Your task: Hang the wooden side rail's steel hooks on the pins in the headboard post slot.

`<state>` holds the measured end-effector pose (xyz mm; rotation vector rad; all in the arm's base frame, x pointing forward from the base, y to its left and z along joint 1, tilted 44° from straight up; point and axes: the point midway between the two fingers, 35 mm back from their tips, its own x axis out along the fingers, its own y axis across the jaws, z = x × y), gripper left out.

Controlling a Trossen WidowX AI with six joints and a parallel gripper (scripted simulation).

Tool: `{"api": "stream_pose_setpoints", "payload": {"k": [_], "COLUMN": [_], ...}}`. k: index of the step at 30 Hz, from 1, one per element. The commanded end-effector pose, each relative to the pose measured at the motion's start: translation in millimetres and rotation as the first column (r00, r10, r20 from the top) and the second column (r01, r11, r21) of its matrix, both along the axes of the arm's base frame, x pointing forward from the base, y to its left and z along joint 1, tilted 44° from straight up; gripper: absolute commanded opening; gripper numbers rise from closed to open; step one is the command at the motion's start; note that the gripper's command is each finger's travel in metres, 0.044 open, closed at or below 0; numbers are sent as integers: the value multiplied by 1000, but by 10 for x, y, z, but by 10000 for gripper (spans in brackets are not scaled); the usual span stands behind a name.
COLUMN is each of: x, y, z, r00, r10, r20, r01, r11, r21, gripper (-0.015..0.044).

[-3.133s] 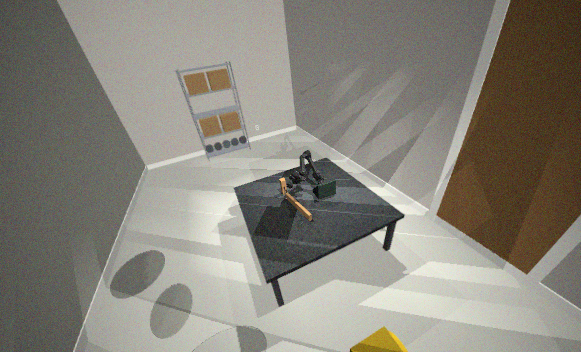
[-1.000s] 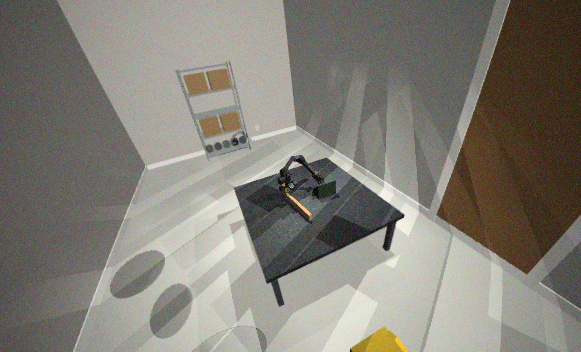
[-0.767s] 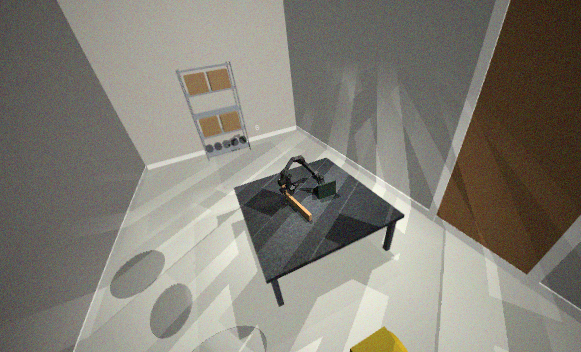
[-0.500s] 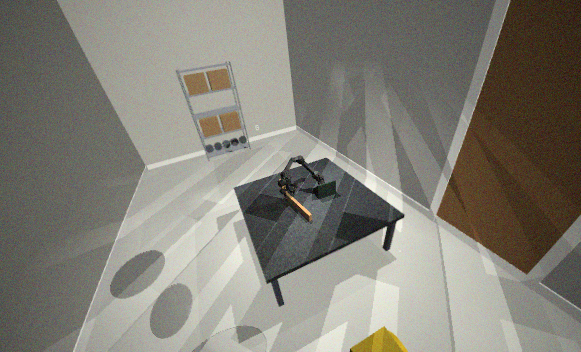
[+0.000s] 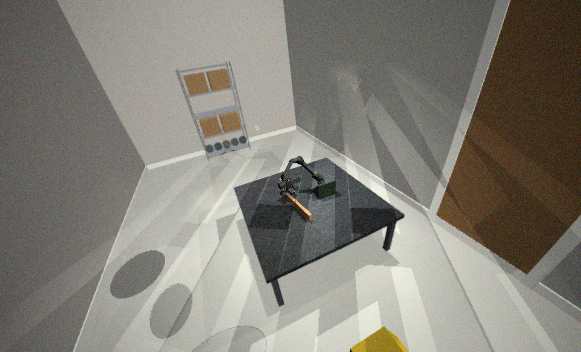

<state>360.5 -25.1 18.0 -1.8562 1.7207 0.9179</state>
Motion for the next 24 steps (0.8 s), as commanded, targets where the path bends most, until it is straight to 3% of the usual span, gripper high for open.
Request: {"api": "stream_pose_setpoints", "payload": {"k": [1, 24], "x": [-21, -41], "y": [-68, -321], "z": [-68, -314], "r00": [1000, 1000], "r10": [2, 2], "r20": [-9, -9], "r01": [-2, -2], "r11": [1000, 1000], "r21": [-7, -11], "gripper": [440, 440]}}
